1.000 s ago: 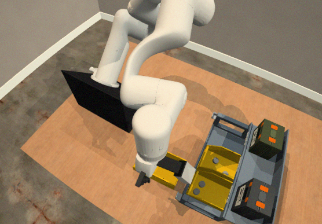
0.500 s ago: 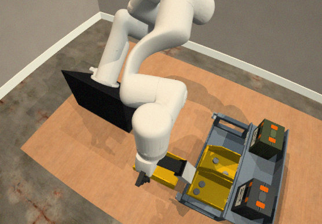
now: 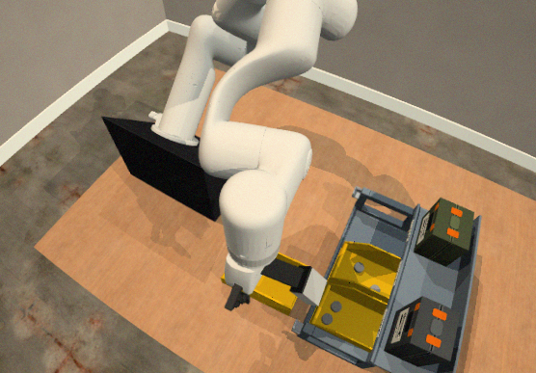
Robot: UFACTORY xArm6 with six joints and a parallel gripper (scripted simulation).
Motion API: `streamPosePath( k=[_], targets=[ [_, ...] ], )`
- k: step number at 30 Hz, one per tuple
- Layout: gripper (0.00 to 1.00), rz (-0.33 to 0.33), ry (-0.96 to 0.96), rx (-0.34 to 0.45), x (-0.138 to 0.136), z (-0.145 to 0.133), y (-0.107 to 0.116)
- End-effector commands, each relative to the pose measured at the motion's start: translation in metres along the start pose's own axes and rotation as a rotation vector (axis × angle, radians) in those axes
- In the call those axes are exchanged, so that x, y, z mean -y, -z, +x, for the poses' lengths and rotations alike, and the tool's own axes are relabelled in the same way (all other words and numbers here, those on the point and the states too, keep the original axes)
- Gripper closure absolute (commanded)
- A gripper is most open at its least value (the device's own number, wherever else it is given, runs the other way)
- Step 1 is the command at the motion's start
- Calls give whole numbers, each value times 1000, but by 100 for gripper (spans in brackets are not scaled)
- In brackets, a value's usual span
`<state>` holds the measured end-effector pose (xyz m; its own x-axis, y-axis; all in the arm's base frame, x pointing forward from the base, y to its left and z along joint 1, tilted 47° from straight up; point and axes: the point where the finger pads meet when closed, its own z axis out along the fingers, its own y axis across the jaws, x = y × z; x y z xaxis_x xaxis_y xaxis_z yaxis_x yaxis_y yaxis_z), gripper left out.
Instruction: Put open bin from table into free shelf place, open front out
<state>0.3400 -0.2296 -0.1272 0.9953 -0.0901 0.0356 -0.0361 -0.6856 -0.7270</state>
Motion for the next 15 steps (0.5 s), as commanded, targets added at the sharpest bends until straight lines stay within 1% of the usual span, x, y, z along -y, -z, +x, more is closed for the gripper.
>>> streamPosePath(
  k=[1,15],
  targets=[
    [0,-3,1,-3,-1,1,2],
    [0,-3,1,-3,-1,1,3]
  ],
)
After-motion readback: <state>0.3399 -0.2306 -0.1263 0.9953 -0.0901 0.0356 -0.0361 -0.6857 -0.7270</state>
